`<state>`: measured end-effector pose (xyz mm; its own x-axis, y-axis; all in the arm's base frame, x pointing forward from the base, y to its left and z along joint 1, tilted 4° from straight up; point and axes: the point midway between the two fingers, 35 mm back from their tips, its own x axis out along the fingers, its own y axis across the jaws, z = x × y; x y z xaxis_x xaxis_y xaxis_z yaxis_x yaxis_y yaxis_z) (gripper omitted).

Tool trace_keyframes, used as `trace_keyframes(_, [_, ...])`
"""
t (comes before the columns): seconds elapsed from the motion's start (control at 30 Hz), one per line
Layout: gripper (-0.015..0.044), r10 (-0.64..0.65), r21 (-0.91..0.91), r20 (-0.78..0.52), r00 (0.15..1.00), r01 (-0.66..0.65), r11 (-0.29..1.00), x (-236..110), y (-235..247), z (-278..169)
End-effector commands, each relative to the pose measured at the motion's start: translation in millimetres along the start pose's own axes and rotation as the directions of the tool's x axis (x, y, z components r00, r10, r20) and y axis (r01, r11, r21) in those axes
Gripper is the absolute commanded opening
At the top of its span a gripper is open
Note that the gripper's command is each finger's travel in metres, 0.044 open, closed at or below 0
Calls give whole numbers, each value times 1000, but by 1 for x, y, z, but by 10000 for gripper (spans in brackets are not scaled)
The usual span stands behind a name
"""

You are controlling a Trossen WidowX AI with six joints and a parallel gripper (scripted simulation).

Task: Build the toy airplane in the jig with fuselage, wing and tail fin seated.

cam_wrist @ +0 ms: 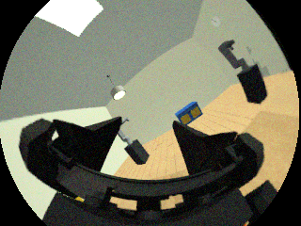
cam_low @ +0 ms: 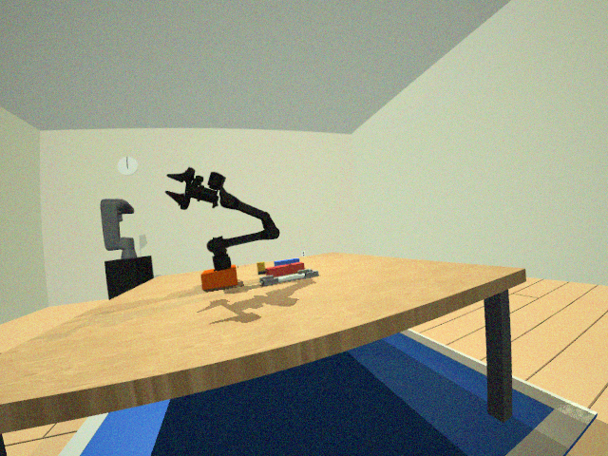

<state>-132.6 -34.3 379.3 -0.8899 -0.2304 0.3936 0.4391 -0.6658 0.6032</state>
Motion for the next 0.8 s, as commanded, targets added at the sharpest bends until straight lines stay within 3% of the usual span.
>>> trace_keyframes(0.0, [426,0,0,0,1000,0,1000,0,0,0])
trace_keyframes(0.07, [440,9,4,-35,999,-9,1000,3,1,-5])
trace_keyframes(0.2, [440,72,22,-239,968,-69,997,15,14,-39])
trace_keyframes(0.37, [440,170,41,-487,856,-172,984,19,38,-87])
trace_keyframes(0.53, [440,264,68,-693,671,-304,950,4,69,-134])
trace_keyframes(0.77, [440,346,142,-882,322,-518,844,-48,115,-191])
